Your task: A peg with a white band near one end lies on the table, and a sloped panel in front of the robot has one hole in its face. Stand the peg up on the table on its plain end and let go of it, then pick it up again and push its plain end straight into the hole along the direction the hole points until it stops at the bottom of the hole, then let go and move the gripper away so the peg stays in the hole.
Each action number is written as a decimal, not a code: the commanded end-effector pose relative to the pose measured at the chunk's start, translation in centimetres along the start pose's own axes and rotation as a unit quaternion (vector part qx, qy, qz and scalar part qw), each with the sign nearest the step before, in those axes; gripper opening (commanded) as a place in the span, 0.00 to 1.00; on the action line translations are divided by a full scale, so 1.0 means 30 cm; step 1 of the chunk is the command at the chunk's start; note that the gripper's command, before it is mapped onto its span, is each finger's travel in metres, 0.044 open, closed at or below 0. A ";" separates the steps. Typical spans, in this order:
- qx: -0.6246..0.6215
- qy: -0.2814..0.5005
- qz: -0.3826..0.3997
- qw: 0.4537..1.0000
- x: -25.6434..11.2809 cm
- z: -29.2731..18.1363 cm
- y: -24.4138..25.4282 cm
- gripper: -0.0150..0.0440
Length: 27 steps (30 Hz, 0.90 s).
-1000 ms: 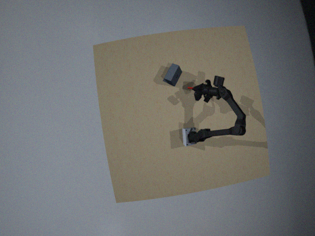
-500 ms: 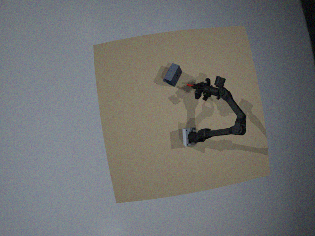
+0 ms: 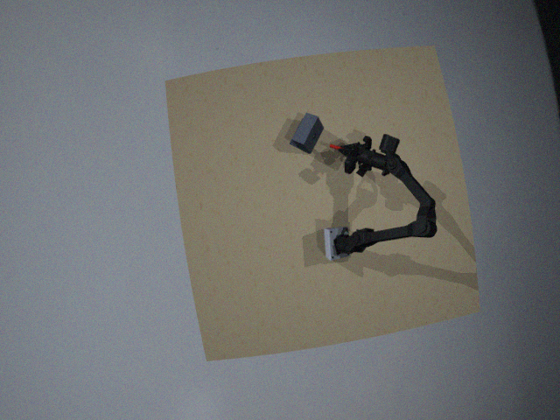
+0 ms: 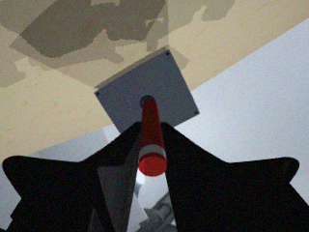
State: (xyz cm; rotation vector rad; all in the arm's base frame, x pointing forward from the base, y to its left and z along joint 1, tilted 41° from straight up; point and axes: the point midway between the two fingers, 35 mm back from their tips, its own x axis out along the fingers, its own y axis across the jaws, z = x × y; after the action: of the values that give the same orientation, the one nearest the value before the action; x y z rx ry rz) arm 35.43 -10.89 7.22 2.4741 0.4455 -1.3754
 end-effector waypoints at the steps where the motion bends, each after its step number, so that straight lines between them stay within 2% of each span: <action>1: 0.001 0.009 -0.006 1.000 0.031 -0.006 0.000 0.25; 27: -0.008 0.063 -0.014 0.998 0.149 -0.042 0.013 0.25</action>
State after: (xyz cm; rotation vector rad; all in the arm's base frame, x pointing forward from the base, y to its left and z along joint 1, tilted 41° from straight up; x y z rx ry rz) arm 38.62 -10.27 4.56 2.5516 0.5065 -1.2304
